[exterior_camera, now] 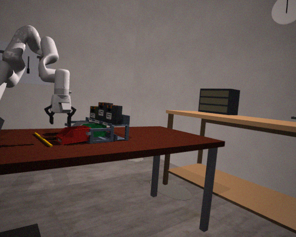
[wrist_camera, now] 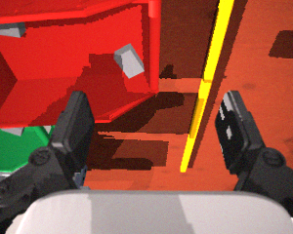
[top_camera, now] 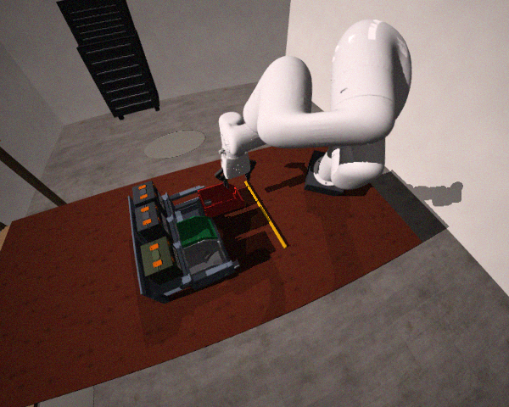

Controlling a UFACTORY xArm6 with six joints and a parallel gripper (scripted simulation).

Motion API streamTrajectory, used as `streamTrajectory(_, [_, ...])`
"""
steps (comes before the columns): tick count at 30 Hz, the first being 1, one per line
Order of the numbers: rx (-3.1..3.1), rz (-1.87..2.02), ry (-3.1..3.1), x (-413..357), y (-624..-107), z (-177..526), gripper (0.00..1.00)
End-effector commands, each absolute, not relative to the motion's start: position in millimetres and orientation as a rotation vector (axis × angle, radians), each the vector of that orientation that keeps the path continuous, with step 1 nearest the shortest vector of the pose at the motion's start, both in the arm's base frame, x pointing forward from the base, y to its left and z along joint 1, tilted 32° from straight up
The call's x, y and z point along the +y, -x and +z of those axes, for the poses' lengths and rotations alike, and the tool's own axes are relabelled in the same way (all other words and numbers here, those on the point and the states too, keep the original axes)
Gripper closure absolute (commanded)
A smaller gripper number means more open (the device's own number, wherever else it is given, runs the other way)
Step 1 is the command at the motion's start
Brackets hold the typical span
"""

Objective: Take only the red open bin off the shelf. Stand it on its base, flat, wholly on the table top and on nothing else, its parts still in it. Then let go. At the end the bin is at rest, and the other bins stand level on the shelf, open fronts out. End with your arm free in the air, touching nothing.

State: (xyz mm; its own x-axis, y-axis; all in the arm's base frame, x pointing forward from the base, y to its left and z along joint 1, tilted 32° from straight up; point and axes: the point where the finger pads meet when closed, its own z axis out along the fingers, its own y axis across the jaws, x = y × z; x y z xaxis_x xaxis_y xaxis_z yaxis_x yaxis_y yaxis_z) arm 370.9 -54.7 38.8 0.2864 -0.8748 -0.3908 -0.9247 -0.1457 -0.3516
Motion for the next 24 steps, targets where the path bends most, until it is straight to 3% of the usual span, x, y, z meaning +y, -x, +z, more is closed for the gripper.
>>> streamTrajectory(1, [1.605,0.122,2.036,-54.5,-372.1,37.9,0.00])
streamTrajectory(14, [1.605,0.122,2.036,-54.2,-372.3,37.4,0.00])
streamTrajectory(15, [1.605,0.121,2.036,-54.3,-372.3,37.4,0.67])
streamTrajectory(24, [1.605,0.121,2.036,-54.3,-372.3,37.4,0.67])
